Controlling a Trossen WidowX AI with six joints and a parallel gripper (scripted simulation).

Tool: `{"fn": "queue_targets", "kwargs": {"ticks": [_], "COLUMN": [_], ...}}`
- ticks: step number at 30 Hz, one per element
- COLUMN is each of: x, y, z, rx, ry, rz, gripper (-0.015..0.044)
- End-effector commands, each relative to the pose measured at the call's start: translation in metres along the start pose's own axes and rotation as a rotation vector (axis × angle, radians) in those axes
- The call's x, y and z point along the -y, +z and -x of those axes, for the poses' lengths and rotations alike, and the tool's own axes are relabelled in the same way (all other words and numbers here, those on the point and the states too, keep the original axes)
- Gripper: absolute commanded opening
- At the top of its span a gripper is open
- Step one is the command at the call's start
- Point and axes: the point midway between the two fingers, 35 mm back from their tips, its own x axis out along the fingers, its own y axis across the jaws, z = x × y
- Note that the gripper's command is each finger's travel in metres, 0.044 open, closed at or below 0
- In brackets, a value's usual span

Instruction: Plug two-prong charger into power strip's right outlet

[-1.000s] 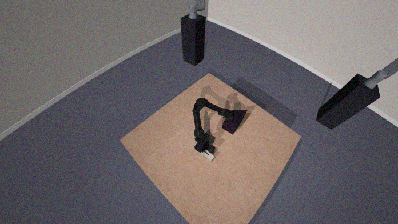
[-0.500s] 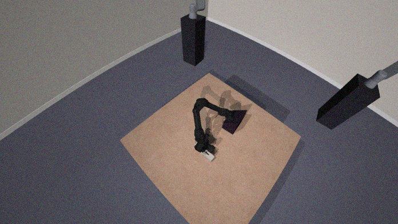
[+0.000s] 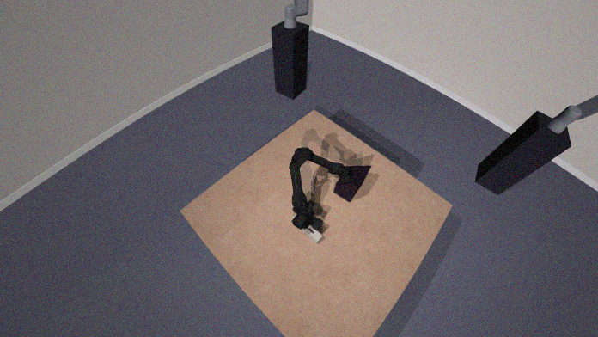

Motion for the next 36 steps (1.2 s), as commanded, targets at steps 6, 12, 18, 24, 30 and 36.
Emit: {"fn": "queue_targets", "kwargs": {"ticks": [6,12,18,24,30,36], "x": [0.0003,0.0003,0.0002,0.0001,0.0000,-0.0001], "y": [0.0004,0.0002,-0.0011,-0.0028,-0.0045,-0.0062], "z": [0.0004,0.0004,0.0002,0.0001,-0.0001,-0.0002], "rx": [0.002,0.002,0.005,0.008,0.011,0.015], "ry": [-0.001,-0.001,-0.001,-0.002,-0.002,-0.002], "rz": [-0.001,-0.001,-0.003,-0.006,-0.008,-0.010], "gripper": [0.0289,0.0440,0.0440,0.0440,0.0440,0.0440]}}
